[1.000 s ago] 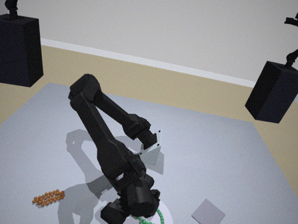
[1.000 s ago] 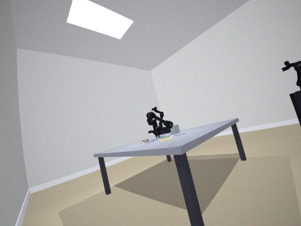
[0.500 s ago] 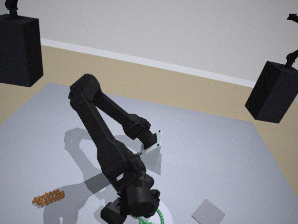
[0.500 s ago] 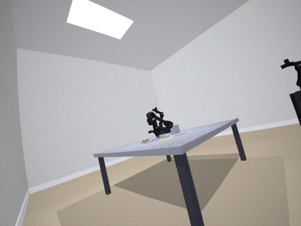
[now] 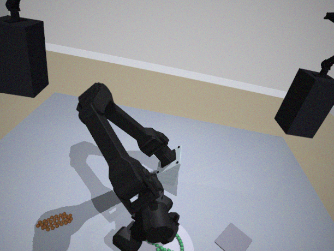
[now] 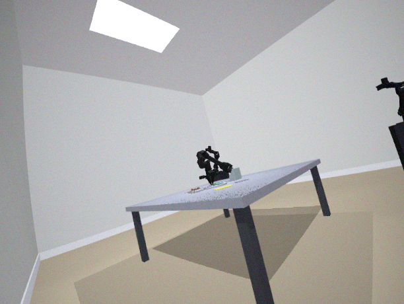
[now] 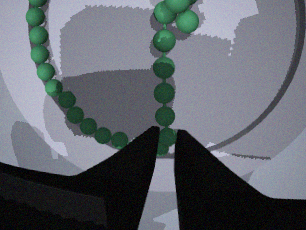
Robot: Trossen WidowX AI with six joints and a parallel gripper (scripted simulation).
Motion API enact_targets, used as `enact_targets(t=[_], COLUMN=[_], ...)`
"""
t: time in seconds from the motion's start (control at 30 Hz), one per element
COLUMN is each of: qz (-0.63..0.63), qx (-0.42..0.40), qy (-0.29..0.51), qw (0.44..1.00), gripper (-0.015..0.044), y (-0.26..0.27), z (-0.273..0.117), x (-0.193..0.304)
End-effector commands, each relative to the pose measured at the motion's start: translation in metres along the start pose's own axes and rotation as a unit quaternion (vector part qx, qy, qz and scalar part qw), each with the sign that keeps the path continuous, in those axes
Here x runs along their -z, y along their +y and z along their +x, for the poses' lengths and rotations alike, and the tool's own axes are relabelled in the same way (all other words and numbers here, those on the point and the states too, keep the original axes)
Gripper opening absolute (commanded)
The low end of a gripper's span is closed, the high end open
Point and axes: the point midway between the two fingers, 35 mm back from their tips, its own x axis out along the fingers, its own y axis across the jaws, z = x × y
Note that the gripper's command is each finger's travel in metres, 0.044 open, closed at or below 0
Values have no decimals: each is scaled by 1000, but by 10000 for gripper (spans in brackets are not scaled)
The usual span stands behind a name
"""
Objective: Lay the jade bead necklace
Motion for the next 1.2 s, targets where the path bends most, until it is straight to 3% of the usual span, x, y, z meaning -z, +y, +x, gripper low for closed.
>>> enact_targets(t=[0.0,1.17], qz=[0,-4], qx=[0,2], qy=[0,1], qw=[1000,1000], gripper=[0,0], y=[0,-9], z=[-1,-1], x=[0,10])
